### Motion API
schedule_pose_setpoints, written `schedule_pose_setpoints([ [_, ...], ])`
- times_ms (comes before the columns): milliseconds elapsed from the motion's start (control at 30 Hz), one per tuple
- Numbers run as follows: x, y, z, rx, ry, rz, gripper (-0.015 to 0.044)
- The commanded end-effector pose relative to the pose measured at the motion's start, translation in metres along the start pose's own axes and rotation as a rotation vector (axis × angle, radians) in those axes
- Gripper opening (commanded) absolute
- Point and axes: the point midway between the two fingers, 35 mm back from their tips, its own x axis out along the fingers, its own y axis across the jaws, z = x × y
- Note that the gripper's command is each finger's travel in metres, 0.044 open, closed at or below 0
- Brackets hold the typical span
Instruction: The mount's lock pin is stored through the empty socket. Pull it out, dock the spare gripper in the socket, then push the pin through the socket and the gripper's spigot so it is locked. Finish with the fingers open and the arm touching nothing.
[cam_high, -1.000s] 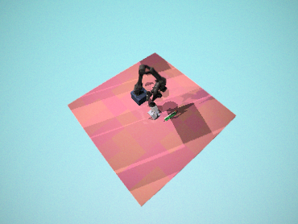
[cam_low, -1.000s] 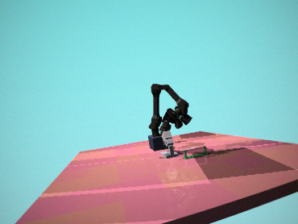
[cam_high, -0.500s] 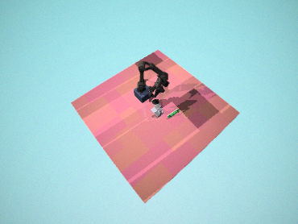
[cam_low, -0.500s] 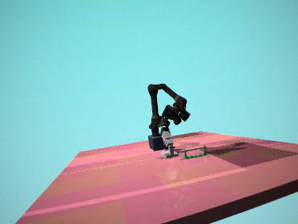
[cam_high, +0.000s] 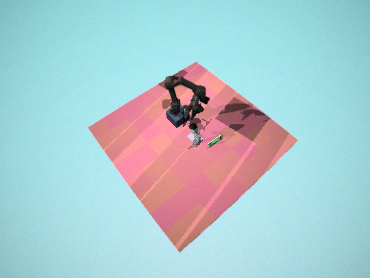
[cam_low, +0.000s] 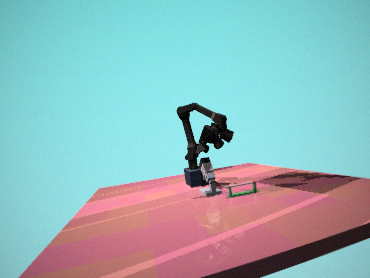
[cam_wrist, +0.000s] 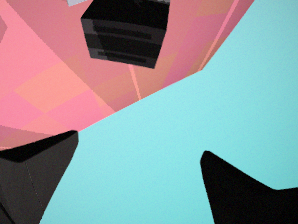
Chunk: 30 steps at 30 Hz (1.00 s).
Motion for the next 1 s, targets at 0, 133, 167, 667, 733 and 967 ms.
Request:
schedule_pose_setpoints([
  [0,-0.003,-0.006,-0.006,-0.002,-0.028,-0.006,0.0440],
  [133,-0.005,-0.010,-0.011,-0.002,-0.054,-0.007,0.0440],
  [167,-0.006,-0.011,-0.012,-0.002,-0.060,-0.008,0.0440],
  [667,-0.106,-0.012,0.066,0.001,-0.336,-0.024,0.0204],
  [733,-0.109,-0.013,0.068,0.001,-0.343,-0.024,0.0180],
  [967,-0.102,-0.030,0.089,-0.068,-0.316,0.103,0.0180],
])
